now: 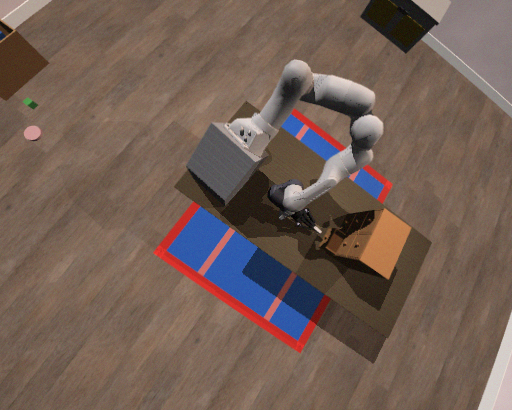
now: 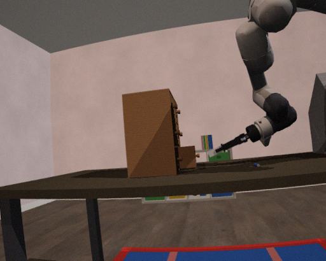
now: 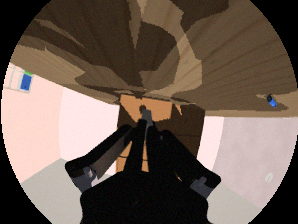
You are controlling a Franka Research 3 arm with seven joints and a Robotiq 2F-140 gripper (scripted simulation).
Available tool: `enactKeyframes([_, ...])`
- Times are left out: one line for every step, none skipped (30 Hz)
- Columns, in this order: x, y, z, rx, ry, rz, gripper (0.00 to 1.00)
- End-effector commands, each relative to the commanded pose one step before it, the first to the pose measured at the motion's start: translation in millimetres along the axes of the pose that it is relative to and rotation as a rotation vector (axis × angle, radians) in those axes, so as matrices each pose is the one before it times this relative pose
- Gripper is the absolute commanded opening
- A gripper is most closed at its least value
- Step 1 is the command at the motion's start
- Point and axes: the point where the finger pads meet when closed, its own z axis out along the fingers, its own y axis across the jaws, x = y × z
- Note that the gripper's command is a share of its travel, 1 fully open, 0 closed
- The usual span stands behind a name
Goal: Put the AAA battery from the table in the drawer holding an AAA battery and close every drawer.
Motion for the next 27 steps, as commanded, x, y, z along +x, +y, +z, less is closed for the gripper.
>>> enactKeyframes([-0.03, -1.19, 0.97, 0.00272, -0.00069, -0.00519, 0.0])
enactKeyframes([-0.08, 0.0, 0.23, 0.0, 0.0, 0.0, 0.0])
enactKeyframes([-0.1, 0.0, 0.28, 0.0, 0.0, 0.0, 0.0])
enactKeyframes([-0.12, 0.0, 0.33, 0.0, 0.0, 0.0, 0.0])
enactKeyframes([-0.14, 0.0, 0.38, 0.0, 0.0, 0.0, 0.0])
enactKeyframes([-0.16, 0.0, 0.43, 0.0, 0.0, 0.0, 0.0])
enactKeyframes([-0.18, 0.0, 0.49, 0.0, 0.0, 0.0, 0.0])
enactKeyframes([-0.2, 0.0, 0.55, 0.0, 0.0, 0.0, 0.0])
enactKeyframes([-0.22, 0.0, 0.6, 0.0, 0.0, 0.0, 0.0])
enactKeyframes([-0.24, 0.0, 0.66, 0.0, 0.0, 0.0, 0.0])
enactKeyframes([0.0, 0.0, 0.0, 0.0, 0.0, 0.0, 0.0])
enactKeyframes([0.0, 0.0, 0.0, 0.0, 0.0, 0.0, 0.0])
enactKeyframes([-0.26, 0.0, 0.71, 0.0, 0.0, 0.0, 0.0])
enactKeyframes([-0.28, 0.0, 0.77, 0.0, 0.0, 0.0, 0.0])
enactKeyframes([-0.3, 0.0, 0.83, 0.0, 0.0, 0.0, 0.0])
enactKeyframes([-0.33, 0.0, 0.9, 0.0, 0.0, 0.0, 0.0])
enactKeyframes([-0.35, 0.0, 0.96, 0.0, 0.0, 0.0, 0.0])
enactKeyframes([-0.37, 0.0, 1.01, 0.0, 0.0, 0.0, 0.0])
enactKeyframes([-0.38, 0.0, 1.06, 0.0, 0.0, 0.0, 0.0])
enactKeyframes([-0.41, 0.0, 1.12, 0.0, 0.0, 0.0, 0.0])
enactKeyframes([-0.43, 0.0, 1.18, 0.0, 0.0, 0.0, 0.0])
enactKeyframes([-0.45, 0.0, 1.23, 0.0, 0.0, 0.0, 0.0])
enactKeyframes([-0.46, 0.0, 1.27, 0.0, 0.0, 0.0, 0.0])
enactKeyframes([-0.48, 0.0, 1.33, 0.0, 0.0, 0.0, 0.0])
enactKeyframes([-0.51, 0.0, 1.38, 0.0, 0.0, 0.0, 0.0])
enactKeyframes([-0.51, 0.0, 1.41, 0.0, 0.0, 0.0, 0.0])
enactKeyframes([-0.53, 0.0, 1.46, 0.0, 0.0, 0.0, 0.0])
